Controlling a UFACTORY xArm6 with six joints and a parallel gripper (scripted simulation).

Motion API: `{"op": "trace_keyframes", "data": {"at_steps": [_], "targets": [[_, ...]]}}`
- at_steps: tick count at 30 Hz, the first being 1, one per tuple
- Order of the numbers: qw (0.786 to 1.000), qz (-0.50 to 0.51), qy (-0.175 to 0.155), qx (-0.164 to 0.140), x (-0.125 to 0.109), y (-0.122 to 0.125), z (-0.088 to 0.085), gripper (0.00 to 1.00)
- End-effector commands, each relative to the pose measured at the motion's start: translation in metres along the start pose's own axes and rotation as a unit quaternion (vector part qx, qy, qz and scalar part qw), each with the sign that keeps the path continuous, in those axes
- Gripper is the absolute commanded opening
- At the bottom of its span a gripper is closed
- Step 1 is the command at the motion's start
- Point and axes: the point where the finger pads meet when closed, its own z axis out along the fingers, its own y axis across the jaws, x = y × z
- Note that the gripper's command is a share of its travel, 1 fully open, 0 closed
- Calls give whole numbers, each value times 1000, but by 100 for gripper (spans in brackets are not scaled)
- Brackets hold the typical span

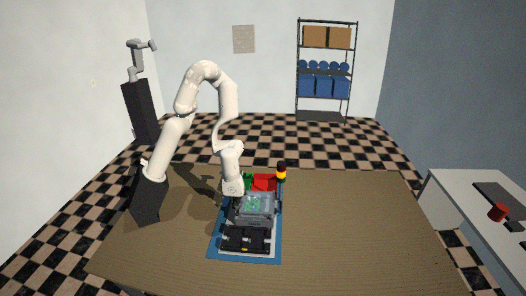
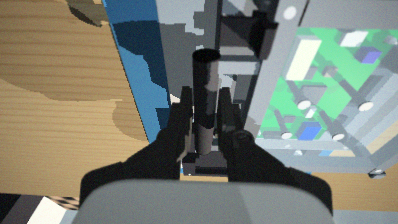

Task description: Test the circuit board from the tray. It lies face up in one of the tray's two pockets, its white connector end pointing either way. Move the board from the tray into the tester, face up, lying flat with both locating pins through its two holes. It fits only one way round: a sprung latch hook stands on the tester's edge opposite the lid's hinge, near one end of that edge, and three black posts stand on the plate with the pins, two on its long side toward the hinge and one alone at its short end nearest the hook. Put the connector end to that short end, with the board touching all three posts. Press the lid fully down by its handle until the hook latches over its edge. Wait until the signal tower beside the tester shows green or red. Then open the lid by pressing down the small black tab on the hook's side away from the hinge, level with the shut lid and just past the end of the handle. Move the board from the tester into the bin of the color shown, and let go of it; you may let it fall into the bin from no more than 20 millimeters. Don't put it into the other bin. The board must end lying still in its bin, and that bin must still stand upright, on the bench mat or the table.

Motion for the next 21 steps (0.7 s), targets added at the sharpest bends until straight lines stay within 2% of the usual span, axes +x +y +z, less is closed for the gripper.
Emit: {"op": "trace_keyframes", "data": {"at_steps": [1,8,19,21], "targets": [[1000,0,0,-1,0,1,-2,22],[1000,0,0,-1,0,1,-11,22],[1000,0,0,-1,0,1,-57,22],[1000,0,0,-1,0,1,-57,22]]}}
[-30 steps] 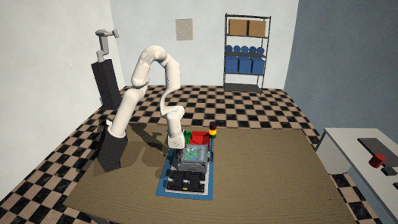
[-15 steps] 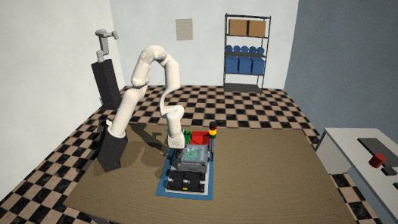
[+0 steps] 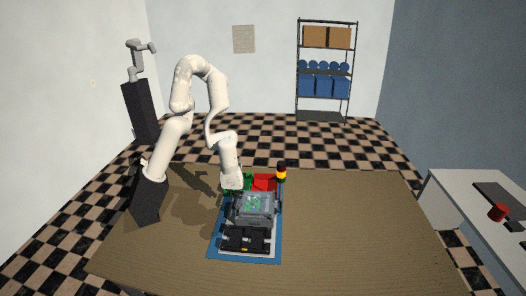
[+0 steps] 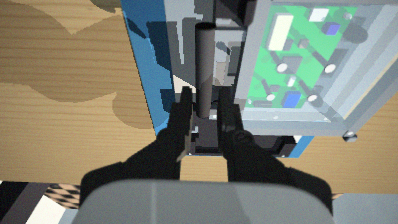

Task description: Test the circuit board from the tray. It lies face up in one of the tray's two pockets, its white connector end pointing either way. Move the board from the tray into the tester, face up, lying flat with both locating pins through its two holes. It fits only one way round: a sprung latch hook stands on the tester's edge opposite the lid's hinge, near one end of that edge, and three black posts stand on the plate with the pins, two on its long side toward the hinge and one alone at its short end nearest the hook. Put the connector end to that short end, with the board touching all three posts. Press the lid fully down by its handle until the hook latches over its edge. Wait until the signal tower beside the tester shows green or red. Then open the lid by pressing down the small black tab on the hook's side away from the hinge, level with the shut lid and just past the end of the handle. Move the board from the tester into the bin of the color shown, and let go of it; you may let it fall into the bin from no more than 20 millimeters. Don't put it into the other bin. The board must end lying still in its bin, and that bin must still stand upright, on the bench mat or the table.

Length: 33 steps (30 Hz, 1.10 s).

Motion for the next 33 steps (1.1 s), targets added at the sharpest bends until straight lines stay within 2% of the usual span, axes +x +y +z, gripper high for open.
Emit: {"op": "trace_keyframes", "data": {"at_steps": [1,10,18,19,33], "targets": [[1000,1,1,6,1,1,-17,22],[1000,1,1,6,1,1,-51,22],[1000,1,1,6,1,1,-56,22],[1000,1,1,6,1,1,-56,100],[1000,1,1,6,1,1,-56,100]]}}
